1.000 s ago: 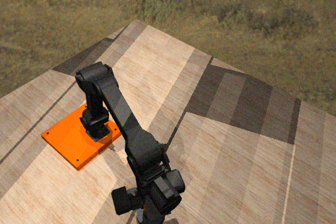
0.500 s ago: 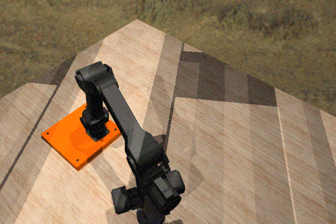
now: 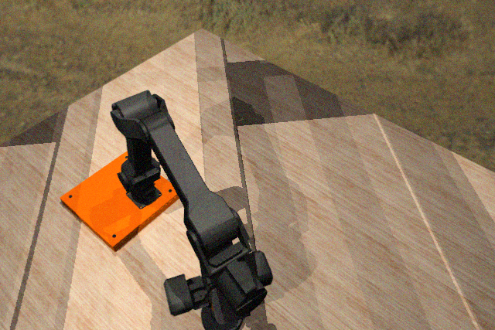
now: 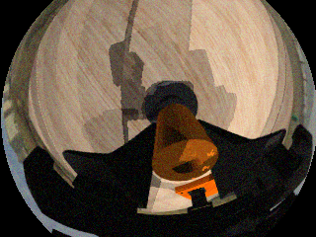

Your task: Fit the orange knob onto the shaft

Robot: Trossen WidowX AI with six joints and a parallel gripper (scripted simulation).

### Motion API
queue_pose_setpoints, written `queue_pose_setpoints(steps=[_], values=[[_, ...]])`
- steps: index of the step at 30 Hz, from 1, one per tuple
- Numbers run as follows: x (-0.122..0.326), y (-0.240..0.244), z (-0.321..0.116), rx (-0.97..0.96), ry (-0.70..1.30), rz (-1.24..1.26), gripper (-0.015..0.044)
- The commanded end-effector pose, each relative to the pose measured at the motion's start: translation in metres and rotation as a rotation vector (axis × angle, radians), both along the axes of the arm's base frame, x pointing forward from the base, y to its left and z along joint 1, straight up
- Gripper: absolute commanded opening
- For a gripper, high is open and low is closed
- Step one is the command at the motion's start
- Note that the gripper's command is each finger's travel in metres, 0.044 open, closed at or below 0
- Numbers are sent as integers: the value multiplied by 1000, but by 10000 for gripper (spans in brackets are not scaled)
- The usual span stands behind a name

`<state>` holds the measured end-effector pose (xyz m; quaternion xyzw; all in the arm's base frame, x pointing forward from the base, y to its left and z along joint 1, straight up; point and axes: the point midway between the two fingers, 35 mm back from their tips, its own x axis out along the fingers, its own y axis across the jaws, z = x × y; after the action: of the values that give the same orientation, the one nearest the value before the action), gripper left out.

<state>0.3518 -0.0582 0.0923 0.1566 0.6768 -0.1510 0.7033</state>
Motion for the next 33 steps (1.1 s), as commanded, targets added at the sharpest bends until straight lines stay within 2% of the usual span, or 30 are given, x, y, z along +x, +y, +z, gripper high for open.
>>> queue_pose_setpoints(steps=[1, 6, 12, 33], values=[[1, 0, 3, 0, -4, -4, 0], [1, 0, 5, 1, -4, -29, 0], [2, 0, 5, 9, -4, -213, 0], [-2, 0, -1, 9, -4, -213, 0]])
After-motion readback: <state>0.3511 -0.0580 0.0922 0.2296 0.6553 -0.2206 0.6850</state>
